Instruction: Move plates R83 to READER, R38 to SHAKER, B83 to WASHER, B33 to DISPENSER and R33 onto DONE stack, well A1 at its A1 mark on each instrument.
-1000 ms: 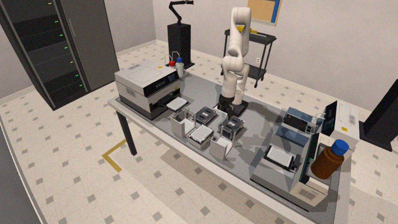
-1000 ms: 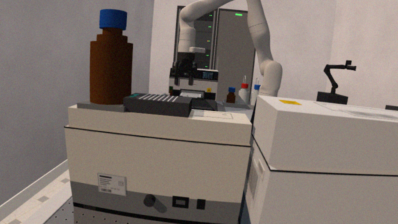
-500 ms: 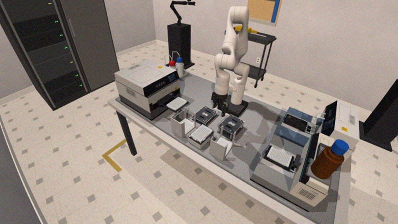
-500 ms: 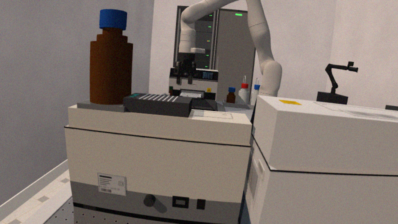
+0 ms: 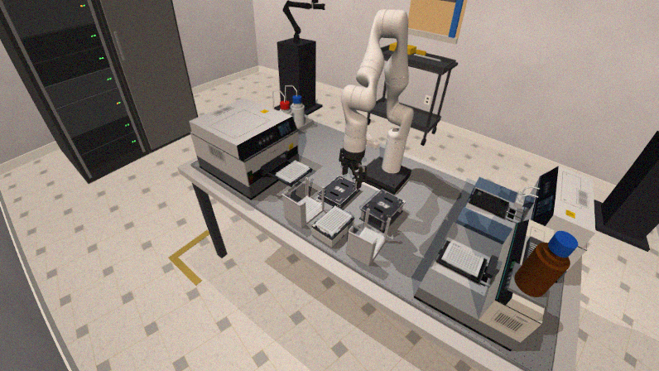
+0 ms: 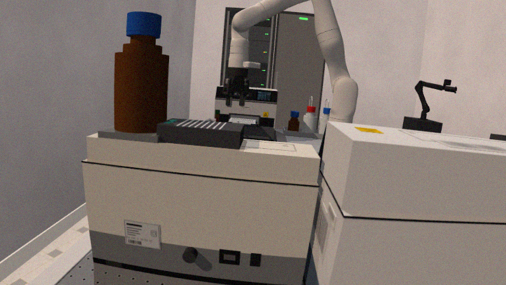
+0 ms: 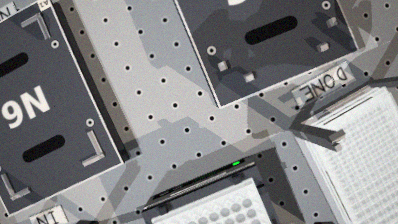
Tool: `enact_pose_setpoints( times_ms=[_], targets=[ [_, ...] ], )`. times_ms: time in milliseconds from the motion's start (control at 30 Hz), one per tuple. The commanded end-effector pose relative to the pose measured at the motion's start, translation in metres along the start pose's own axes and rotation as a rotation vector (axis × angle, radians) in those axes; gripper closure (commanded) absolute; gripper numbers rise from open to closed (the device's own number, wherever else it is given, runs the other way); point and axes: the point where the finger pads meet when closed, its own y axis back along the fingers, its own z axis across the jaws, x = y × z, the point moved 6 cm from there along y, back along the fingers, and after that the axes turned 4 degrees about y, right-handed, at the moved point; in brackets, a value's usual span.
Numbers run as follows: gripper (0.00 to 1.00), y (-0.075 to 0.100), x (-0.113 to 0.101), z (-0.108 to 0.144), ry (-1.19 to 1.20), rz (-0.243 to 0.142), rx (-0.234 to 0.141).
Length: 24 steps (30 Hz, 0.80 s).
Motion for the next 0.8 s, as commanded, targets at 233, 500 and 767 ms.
enact_pose_setpoints(
  times_ms=[233, 500, 767],
  targets=[
    [0.0, 0.001, -0.02, -0.024, 0.126, 0.004, -0.003],
    [0.0, 0.001, -0.039, -0.044, 0.127, 0.003, -0.002],
    [0.0, 0.001, -0.052, -0.055, 0.259, 0.0, 0.004]
  ],
)
